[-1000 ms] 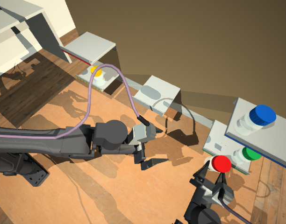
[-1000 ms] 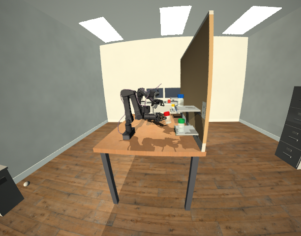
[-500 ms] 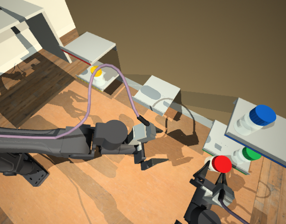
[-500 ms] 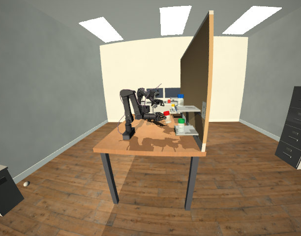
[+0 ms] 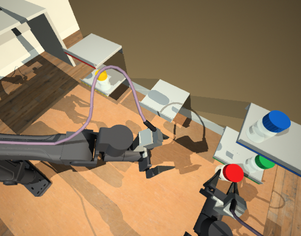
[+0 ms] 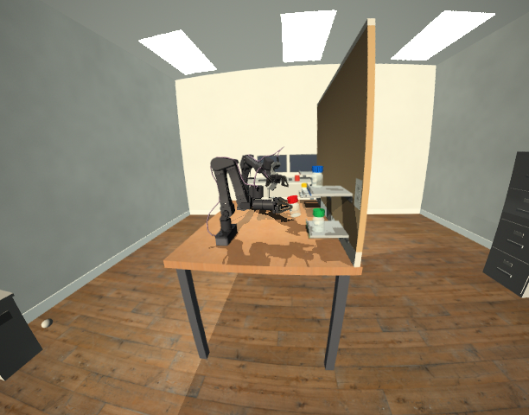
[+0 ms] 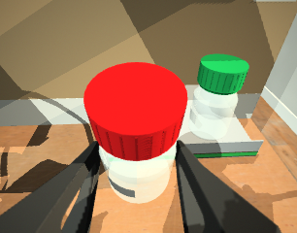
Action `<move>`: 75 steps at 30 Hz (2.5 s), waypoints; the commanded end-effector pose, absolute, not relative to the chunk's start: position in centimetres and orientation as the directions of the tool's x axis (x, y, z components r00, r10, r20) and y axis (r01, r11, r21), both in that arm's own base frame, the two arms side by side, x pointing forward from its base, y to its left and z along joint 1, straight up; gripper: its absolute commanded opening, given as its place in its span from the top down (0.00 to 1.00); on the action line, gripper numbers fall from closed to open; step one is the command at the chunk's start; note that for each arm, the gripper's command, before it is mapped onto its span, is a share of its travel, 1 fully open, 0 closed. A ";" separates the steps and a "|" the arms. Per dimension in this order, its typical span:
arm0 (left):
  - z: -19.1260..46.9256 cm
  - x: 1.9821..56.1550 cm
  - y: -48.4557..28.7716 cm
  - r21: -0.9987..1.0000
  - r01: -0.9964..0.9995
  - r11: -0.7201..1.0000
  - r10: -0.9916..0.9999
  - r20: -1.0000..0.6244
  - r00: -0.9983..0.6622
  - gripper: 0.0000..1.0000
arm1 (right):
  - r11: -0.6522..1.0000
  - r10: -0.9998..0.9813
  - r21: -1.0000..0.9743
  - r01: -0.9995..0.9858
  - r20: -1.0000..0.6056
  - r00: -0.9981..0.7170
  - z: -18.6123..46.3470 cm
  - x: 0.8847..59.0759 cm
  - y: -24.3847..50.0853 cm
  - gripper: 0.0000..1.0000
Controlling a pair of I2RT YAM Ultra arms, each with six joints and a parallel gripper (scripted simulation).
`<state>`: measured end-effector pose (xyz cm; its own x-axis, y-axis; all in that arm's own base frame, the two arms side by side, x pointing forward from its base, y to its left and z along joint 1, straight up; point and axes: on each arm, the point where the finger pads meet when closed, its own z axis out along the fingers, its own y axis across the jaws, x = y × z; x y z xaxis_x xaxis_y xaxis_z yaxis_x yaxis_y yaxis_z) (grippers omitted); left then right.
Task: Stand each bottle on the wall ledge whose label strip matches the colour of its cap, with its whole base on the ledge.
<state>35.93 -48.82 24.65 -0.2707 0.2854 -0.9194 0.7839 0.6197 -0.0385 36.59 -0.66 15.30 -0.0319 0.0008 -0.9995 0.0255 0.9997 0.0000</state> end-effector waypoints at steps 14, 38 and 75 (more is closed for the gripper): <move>38.5 30.8 -29.9 -0.040 0.662 0.748 0.236 -0.917 -0.321 0.00 | 1.000 0.001 0.002 0.025 -0.999 0.042 17.5 36.5 -0.7 0.51; 43.2 25.9 -21.6 -0.046 0.611 0.790 0.157 -0.949 -0.275 0.00 | 1.000 0.016 0.018 -0.024 -0.996 -0.082 16.2 38.7 4.8 0.51; 43.2 25.9 -21.6 -0.046 0.611 0.790 0.157 -0.949 -0.275 0.00 | 0.999 0.037 0.037 0.019 -0.999 -0.002 27.5 39.7 30.9 0.51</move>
